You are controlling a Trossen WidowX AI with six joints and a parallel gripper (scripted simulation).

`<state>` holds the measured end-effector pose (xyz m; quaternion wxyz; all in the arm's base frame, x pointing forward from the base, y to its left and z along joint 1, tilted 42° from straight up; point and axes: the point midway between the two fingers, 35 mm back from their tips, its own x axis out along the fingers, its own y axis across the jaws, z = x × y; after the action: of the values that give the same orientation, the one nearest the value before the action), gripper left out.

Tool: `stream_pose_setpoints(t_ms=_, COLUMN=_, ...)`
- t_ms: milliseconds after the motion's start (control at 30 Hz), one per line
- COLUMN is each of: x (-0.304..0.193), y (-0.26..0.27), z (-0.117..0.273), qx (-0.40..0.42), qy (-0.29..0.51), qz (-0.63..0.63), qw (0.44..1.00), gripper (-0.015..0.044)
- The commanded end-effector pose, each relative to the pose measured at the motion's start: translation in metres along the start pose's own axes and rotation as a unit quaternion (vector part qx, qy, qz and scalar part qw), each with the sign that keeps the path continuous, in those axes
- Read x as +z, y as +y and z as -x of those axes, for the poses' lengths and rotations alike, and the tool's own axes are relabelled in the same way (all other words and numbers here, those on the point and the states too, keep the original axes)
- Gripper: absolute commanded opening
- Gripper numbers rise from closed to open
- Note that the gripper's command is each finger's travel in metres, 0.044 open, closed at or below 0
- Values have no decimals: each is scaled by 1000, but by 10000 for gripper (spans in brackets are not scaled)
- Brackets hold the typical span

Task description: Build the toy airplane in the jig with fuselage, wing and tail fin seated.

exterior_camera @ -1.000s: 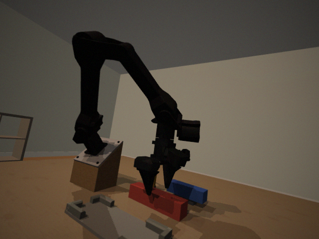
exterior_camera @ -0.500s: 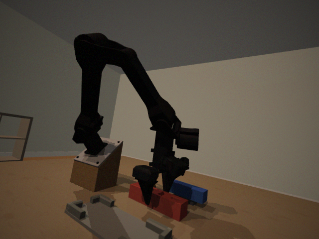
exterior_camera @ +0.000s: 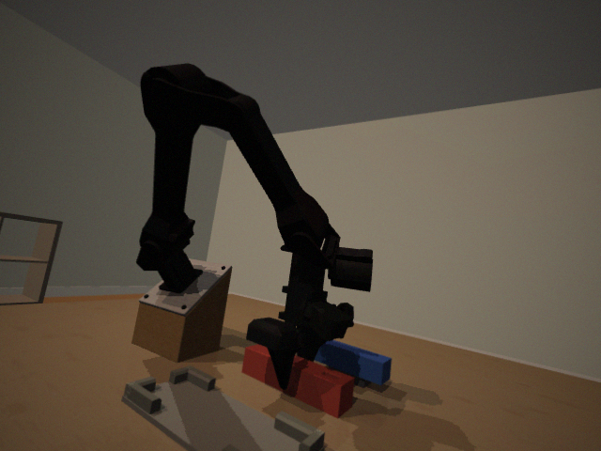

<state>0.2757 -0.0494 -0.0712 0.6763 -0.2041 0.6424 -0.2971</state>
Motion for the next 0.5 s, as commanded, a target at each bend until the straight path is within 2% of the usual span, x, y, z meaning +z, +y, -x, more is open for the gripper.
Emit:
stream_pose_setpoints(t_ms=0, x=-1, y=-1, z=-1, qx=-2, qy=0, qz=4, qw=1000, gripper=184)
stream_pose_setpoints(t_ms=100, x=-1, y=-1, z=-1, qx=-2, qy=0, qz=4, qw=1000, gripper=164)
stream_pose_setpoints(t_ms=300, x=2, y=1, z=9, qx=0, qy=0, qz=4, qw=1000, gripper=6)
stream_pose_setpoints(t_ms=467, x=4, y=3, z=23, qx=2, qy=0, qz=4, qw=1000, gripper=0)
